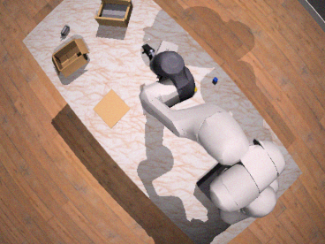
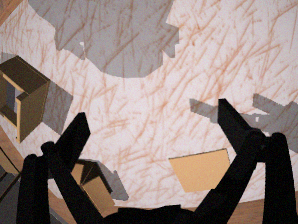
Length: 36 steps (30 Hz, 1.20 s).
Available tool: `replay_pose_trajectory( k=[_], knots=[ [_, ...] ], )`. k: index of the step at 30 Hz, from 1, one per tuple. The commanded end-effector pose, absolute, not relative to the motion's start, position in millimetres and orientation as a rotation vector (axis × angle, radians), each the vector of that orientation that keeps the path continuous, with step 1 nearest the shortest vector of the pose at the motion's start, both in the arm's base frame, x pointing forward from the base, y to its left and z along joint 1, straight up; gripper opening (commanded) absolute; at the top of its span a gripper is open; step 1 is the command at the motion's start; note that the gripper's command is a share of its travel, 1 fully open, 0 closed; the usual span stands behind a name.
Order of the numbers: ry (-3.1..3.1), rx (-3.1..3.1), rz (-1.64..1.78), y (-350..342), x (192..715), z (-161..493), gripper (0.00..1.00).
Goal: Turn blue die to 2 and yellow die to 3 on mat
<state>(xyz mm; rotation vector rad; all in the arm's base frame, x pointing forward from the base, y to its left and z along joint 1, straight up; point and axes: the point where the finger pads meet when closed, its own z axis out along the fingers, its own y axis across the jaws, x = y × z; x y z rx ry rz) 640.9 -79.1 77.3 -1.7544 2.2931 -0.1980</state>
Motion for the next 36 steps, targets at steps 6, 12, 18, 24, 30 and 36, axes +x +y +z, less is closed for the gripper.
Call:
replay_pose_trajectory(
  k=[6, 12, 18, 24, 30, 36],
  knots=[
    [2.293, -1.754, -0.198, -79.1, 641.0, 77.4, 1.00],
    [2.293, -1.754, -0.198, -79.1, 641.0, 77.4, 1.00],
    [2.301, -1.750, -0.197, -82.4, 638.9, 77.1, 1.00],
    [2.557, -1.572, -0.150, -177.3, 562.0, 71.3, 1.00],
    [2.686, -1.454, -0.111, -224.8, 507.6, 68.5, 1.00],
    [2.869, -1.242, -0.029, -274.3, 423.4, 64.7, 1.00]
  ],
)
